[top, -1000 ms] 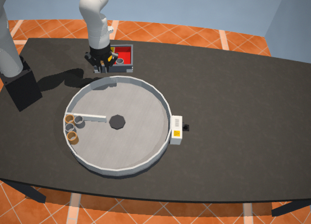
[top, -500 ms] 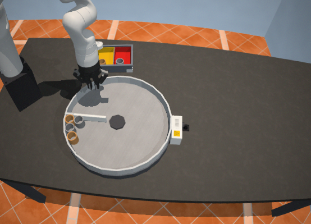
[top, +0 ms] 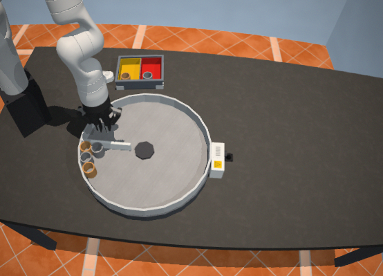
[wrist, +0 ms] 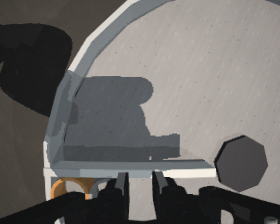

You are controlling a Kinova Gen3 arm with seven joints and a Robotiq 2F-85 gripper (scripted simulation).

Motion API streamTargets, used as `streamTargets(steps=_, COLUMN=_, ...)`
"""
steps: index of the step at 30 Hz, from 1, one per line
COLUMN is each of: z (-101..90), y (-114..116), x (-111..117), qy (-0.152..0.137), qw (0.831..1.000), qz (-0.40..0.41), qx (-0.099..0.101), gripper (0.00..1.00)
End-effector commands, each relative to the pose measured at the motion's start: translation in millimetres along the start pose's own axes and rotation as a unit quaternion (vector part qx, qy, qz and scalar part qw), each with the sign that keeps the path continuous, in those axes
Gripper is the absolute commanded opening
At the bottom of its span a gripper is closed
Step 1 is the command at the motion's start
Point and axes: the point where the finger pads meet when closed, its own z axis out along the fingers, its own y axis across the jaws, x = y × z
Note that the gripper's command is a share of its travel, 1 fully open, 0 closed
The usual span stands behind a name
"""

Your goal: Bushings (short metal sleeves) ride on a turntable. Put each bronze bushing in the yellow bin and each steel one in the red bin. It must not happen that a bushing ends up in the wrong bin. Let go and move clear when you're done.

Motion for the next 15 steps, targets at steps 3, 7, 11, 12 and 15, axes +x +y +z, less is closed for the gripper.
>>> streamTargets(steps=3, z=1.4, y=-15, x=-47, qy=0.000, qw=1.000, qz=0.021, qx=-0.001, gripper=0.18)
streamTargets(steps=7, z=2.3, y=-22, x=-69, qy=0.000, qw=1.000, qz=0.020, qx=-0.001, gripper=0.18)
streamTargets(steps=11, z=3.6, y=-32, x=-101, qy=0.000, qw=1.000, qz=0.020, qx=-0.002, gripper=0.18)
streamTargets(steps=12, z=3.6, y=-32, x=-101, qy=0.000, qw=1.000, qz=0.020, qx=-0.002, gripper=0.18)
streamTargets(steps=15, z=3.6, y=-32, x=-101, qy=0.000, qw=1.000, qz=0.020, qx=-0.002, gripper=0.18)
